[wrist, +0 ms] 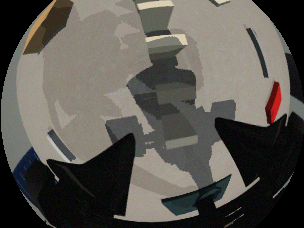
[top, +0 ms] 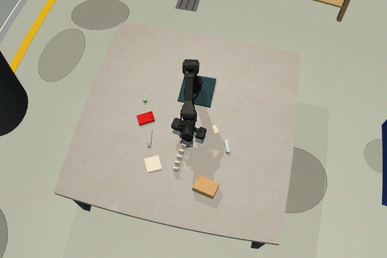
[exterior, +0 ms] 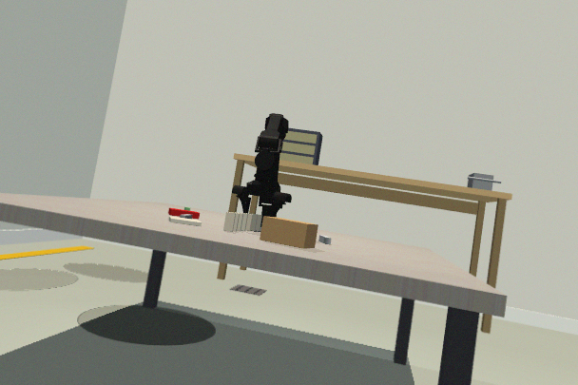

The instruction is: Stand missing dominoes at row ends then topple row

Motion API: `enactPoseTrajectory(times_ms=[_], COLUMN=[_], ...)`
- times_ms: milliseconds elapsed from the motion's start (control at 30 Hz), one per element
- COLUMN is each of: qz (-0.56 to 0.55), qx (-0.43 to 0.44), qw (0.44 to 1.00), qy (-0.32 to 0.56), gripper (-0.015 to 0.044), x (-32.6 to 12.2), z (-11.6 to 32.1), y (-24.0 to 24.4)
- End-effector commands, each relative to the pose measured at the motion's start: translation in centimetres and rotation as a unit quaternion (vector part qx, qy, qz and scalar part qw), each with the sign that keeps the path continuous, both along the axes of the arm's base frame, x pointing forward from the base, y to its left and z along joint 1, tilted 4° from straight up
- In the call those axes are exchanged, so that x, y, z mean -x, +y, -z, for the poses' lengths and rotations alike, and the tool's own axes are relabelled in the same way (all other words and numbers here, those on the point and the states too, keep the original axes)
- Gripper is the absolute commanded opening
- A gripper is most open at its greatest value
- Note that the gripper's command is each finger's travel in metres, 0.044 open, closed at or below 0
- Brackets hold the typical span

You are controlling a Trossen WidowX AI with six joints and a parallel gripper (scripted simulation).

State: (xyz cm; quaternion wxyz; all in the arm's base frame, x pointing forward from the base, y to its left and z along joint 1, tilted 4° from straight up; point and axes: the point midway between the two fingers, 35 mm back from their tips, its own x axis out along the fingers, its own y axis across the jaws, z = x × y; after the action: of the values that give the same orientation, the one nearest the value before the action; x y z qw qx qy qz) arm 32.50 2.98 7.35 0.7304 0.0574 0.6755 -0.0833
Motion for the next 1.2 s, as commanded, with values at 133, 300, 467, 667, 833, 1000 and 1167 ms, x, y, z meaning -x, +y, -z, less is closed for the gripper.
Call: enactPoseTrajectory(times_ms=[133,300,467,667,833,1000,1167], qz=[-0.001,0.000,0.000,-0.125,-0.303,-0.353,-0.353], qx=[-0.001,0.000,0.000,0.006,0.015,0.018,0.018], qw=[1.000,1.000,1.000,0.992,0.953,0.936,0.936], qy=[-0.001,0.000,0.000,0.006,0.013,0.015,0.015], gripper=[0.0440,0.0440,0.0440,0.0440,0.0440,0.0440,0.0440], x=[-0.4,0.1,1.0,1.6,4.6,5.9,5.6], z=[-3.1,-9.8,-12.9,-9.9,-5.3,-4.0,-2.0], y=[0.2,0.5,0.6,5.8,12.9,14.8,14.9])
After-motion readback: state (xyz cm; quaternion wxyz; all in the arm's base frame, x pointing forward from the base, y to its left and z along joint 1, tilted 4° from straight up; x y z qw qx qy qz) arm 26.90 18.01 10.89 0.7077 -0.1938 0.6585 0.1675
